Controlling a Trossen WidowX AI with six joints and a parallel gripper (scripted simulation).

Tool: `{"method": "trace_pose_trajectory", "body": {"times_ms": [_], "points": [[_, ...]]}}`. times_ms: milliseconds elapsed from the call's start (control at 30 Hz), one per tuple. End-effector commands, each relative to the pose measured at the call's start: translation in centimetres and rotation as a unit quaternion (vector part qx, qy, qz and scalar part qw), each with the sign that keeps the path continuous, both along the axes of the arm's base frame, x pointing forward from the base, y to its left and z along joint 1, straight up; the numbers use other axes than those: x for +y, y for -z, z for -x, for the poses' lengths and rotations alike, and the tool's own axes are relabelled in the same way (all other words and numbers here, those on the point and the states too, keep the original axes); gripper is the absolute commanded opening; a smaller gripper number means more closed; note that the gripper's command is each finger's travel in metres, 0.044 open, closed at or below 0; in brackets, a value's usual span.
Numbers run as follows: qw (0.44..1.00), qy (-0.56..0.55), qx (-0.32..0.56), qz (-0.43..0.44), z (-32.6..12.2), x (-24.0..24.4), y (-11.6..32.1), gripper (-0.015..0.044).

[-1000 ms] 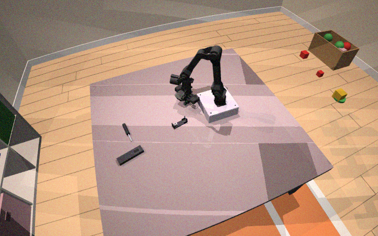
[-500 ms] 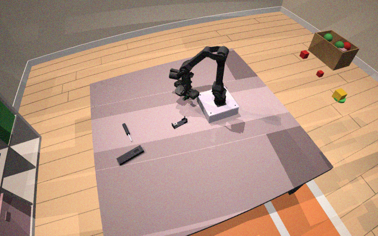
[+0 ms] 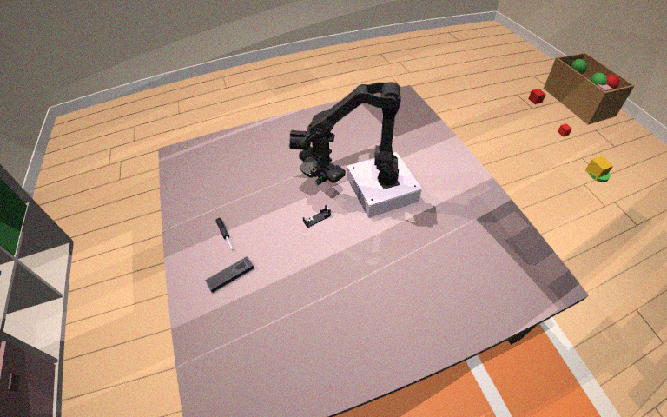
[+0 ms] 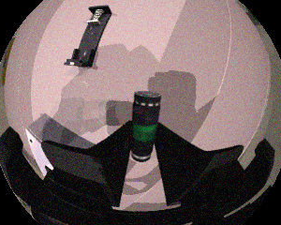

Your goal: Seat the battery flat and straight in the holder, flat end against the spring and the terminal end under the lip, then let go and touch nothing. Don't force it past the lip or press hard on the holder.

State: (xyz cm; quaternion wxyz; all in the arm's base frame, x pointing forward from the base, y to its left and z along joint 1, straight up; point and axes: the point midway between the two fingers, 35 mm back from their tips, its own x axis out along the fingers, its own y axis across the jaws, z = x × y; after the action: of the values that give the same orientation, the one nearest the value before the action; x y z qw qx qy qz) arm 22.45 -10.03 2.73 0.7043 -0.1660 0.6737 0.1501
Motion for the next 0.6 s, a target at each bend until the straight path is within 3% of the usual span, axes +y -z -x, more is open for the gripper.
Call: {"method": "trace_pose_trajectory", "body": {"times_ms": [0, 567], "points": [[1.000, 0.009, -0.004, -0.003, -1.6, 1.7, -0.4, 0.0069], [0.995, 0.096, 0.004, -0.010, -5.9, 11.6, -2.0, 0.0069]]}}
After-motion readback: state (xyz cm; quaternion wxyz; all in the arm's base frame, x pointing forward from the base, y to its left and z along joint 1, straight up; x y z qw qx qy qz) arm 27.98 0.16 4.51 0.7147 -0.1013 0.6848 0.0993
